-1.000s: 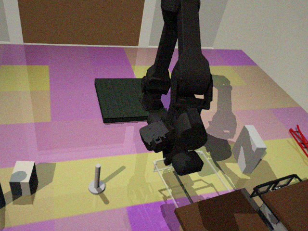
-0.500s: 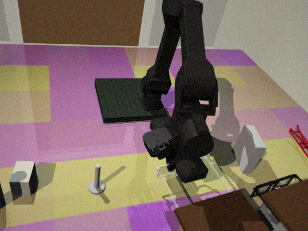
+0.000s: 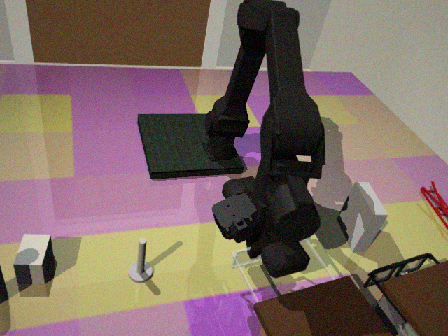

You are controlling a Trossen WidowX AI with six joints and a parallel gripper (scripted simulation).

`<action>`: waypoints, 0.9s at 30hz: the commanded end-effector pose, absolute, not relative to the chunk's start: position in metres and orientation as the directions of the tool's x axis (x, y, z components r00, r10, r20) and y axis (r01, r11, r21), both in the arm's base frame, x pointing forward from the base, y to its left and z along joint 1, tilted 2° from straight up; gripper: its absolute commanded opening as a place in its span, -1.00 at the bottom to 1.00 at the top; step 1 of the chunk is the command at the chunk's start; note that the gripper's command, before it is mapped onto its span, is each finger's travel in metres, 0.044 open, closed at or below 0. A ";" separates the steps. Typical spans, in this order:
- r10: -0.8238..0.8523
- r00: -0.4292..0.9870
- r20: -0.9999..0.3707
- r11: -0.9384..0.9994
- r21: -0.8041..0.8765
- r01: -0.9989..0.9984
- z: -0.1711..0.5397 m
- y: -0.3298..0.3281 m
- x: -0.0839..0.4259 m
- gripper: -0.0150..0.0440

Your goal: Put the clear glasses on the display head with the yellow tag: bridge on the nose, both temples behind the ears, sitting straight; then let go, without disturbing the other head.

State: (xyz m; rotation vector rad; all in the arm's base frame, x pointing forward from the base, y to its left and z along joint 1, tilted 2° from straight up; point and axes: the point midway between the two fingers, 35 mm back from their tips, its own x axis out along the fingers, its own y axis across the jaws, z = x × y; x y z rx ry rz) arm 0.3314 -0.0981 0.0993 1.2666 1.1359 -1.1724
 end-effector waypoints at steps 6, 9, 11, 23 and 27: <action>-0.005 0.078 -0.997 -0.034 0.078 0.996 0.100 -0.099 0.345 -0.49; -0.005 0.078 -0.997 -0.034 0.079 0.996 0.101 -0.099 0.348 -0.49; -0.005 0.079 -0.997 -0.034 0.079 0.996 0.101 -0.099 0.351 -0.49; -0.005 0.080 -0.997 -0.034 0.080 0.996 0.102 -0.100 0.367 -0.49; -0.005 0.081 -0.997 -0.034 0.081 0.996 0.103 -0.100 0.372 -0.49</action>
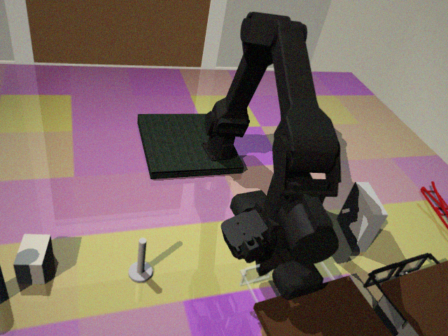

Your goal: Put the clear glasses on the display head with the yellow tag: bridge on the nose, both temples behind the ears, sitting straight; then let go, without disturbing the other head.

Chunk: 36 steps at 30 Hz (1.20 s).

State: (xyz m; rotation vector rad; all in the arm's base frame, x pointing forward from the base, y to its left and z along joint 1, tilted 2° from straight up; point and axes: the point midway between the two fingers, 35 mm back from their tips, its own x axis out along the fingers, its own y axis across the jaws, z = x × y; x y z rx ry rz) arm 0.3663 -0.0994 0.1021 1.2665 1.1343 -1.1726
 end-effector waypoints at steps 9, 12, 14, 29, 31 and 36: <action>-0.005 0.082 -0.997 -0.034 0.082 0.996 0.104 -0.100 0.384 -0.49; -0.005 0.082 -0.997 -0.034 0.082 0.996 0.104 -0.100 0.388 -0.49; -0.005 0.082 -0.997 -0.034 0.082 0.996 0.104 -0.101 0.390 -0.49; -0.005 0.083 -0.997 -0.034 0.083 0.996 0.105 -0.101 0.400 -0.49; -0.005 0.083 -0.997 -0.034 0.083 0.996 0.105 -0.101 0.400 -0.49; -0.005 0.083 -0.997 -0.034 0.083 0.996 0.104 -0.101 0.399 -0.49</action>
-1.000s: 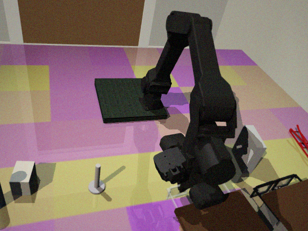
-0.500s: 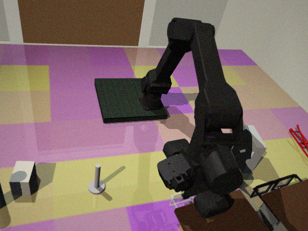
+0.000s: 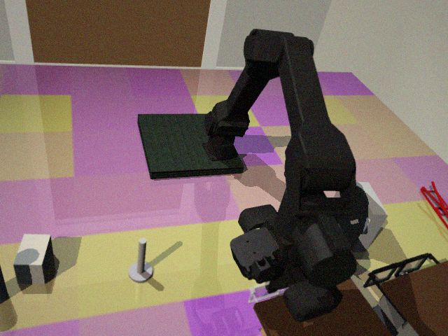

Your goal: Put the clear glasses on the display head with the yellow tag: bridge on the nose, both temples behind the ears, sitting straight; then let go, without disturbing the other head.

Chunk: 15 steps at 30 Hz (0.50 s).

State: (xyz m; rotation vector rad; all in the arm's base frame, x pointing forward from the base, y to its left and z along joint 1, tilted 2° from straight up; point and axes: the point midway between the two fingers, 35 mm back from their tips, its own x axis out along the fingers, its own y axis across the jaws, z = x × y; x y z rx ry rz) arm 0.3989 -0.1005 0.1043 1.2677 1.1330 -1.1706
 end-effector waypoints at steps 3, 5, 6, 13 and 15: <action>-0.005 0.083 -0.997 -0.034 0.083 0.996 0.103 -0.101 0.399 -0.49; -0.005 0.083 -0.997 -0.034 0.083 0.996 0.103 -0.101 0.399 -0.49; -0.005 0.083 -0.997 -0.034 0.083 0.996 0.103 -0.101 0.399 -0.49; -0.005 0.083 -0.997 -0.034 0.083 0.996 0.101 -0.101 0.399 -0.49; -0.005 0.083 -0.997 -0.034 0.083 0.996 0.100 -0.101 0.400 -0.49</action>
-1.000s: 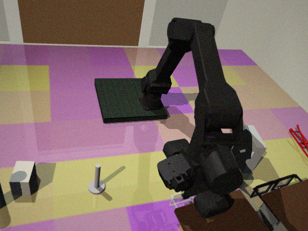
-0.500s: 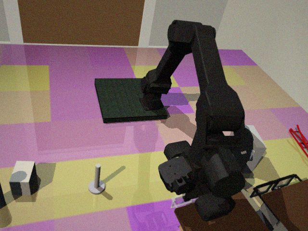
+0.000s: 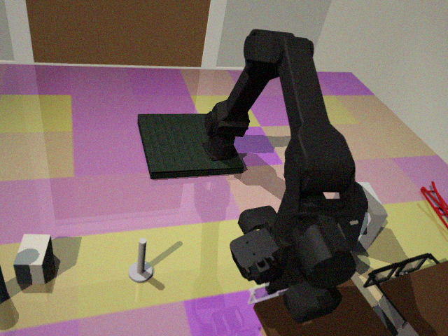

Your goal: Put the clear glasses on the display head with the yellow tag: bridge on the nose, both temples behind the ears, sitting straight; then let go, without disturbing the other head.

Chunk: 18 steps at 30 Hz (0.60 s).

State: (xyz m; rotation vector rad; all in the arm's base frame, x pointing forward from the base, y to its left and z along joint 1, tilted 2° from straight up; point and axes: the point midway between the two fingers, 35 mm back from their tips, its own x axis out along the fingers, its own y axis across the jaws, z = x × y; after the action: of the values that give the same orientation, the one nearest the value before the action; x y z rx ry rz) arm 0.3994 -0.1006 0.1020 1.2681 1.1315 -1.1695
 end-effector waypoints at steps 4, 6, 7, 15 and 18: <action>-0.005 0.083 -0.997 -0.034 0.083 0.996 0.098 -0.101 0.400 -0.49; -0.003 0.083 -0.997 -0.030 0.083 0.996 0.100 -0.101 0.399 -0.40; -0.003 0.083 -0.997 -0.030 0.083 0.996 0.100 -0.101 0.399 -0.31; -0.003 0.083 -0.997 -0.030 0.083 0.996 0.100 -0.101 0.399 -0.13; -0.003 0.082 -0.997 -0.030 0.082 0.996 0.102 -0.101 0.399 -0.13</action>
State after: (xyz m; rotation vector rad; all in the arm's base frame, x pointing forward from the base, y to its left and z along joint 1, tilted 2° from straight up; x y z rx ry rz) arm 0.3995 -0.1006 0.0997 1.2679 1.1323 -1.1700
